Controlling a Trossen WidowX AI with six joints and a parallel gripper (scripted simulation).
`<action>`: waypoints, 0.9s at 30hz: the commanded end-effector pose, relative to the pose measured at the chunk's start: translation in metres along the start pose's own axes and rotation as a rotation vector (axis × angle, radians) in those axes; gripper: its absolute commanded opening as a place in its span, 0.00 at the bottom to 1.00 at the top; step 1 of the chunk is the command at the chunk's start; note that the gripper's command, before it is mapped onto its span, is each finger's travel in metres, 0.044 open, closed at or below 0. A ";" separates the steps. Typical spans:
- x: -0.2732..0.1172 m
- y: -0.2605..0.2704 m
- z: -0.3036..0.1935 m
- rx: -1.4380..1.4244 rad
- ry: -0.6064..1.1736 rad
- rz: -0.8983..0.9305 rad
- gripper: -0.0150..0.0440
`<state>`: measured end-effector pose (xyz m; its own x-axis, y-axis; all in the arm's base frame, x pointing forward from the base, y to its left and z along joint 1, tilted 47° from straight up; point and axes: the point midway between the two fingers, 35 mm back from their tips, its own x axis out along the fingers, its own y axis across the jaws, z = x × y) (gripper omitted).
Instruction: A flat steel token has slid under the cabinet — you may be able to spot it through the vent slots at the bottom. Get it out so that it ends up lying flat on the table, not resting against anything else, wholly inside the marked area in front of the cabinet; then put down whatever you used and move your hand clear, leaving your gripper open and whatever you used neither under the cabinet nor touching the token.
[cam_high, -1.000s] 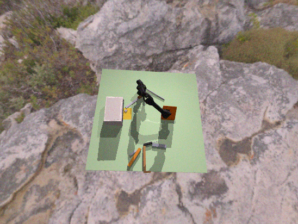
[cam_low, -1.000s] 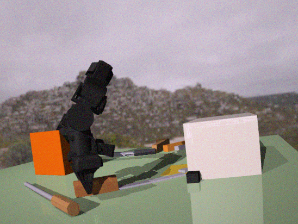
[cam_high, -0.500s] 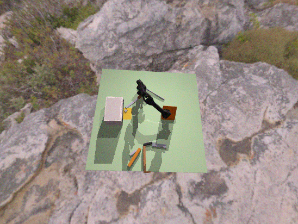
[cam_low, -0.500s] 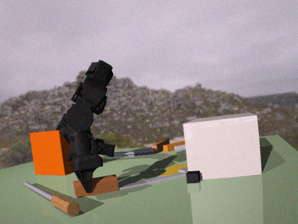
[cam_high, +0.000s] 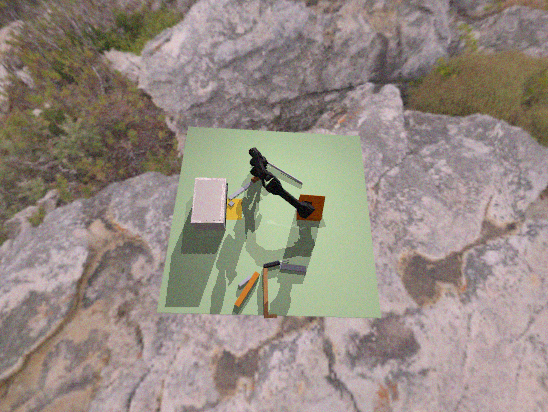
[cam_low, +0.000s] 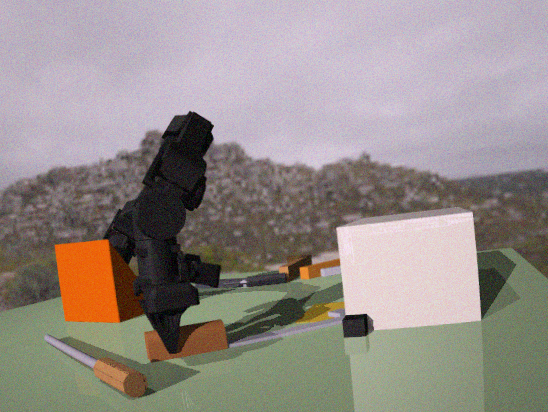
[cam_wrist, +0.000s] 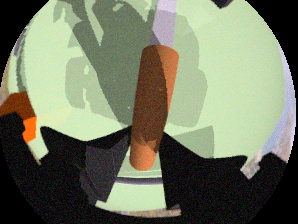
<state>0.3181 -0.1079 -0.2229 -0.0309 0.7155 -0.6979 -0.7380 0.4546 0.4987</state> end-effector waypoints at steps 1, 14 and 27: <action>0.000 0.000 0.014 0.001 -0.005 0.001 0.25; 0.000 0.000 0.044 0.002 -0.007 0.003 0.25; 0.001 0.001 0.073 0.002 -0.009 0.004 0.25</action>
<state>0.3579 -0.0746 -0.1916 -0.0327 0.7191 -0.6941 -0.7338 0.4543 0.5052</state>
